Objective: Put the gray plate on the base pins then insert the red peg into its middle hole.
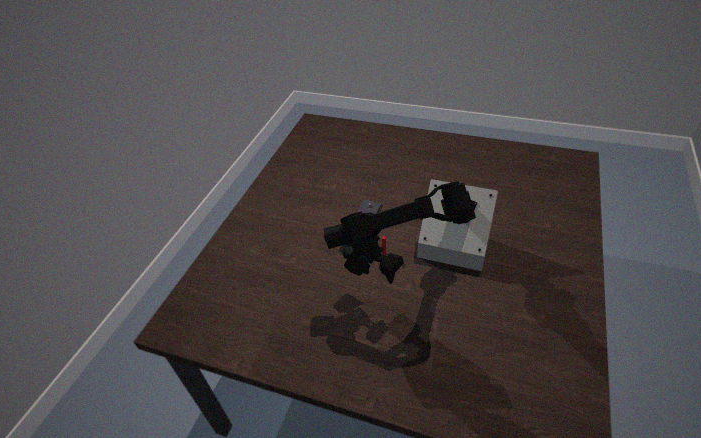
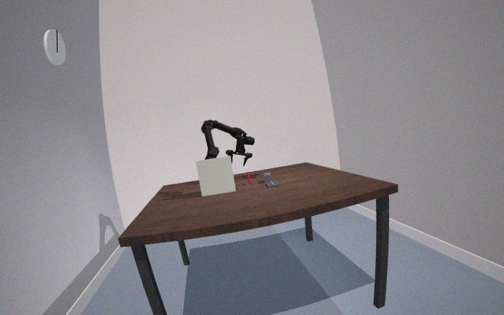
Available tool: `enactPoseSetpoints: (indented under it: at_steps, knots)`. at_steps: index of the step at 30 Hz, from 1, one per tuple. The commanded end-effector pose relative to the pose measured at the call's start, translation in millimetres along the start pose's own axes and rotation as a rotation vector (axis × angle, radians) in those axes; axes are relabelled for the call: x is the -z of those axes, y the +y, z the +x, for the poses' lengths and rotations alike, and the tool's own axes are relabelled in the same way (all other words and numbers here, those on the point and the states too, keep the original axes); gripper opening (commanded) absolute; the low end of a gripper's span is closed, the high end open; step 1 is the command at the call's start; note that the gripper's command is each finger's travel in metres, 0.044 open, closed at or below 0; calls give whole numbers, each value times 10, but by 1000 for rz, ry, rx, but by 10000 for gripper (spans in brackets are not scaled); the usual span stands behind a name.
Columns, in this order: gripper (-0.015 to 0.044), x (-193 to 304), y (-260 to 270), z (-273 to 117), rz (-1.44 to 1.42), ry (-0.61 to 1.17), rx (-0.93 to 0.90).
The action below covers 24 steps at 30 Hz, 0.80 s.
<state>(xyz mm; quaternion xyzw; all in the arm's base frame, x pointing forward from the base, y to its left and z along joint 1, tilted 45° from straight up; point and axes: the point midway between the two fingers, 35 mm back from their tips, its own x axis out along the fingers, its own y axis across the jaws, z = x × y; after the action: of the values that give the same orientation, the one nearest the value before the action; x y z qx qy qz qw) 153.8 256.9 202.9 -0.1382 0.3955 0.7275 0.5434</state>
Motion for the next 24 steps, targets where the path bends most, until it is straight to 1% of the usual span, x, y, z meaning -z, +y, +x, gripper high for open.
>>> enactPoseSetpoints:
  at_steps: [1, 6, 13, 15, 21, 23, 24]
  knots:
    - [440, 209, -635, -185, -14, -1, 90]
    - [440, 697, -1302, -464, -10, 8, 179]
    - [440, 1423, -2005, -848, -122, 3, 272]
    - [440, 1503, -2059, -884, -133, 2, 280]
    - [440, 1503, -2059, -884, -133, 2, 280]
    - [440, 1501, -2099, -782, -133, 3, 281]
    - [440, 1498, -2142, -655, -133, 3, 281]
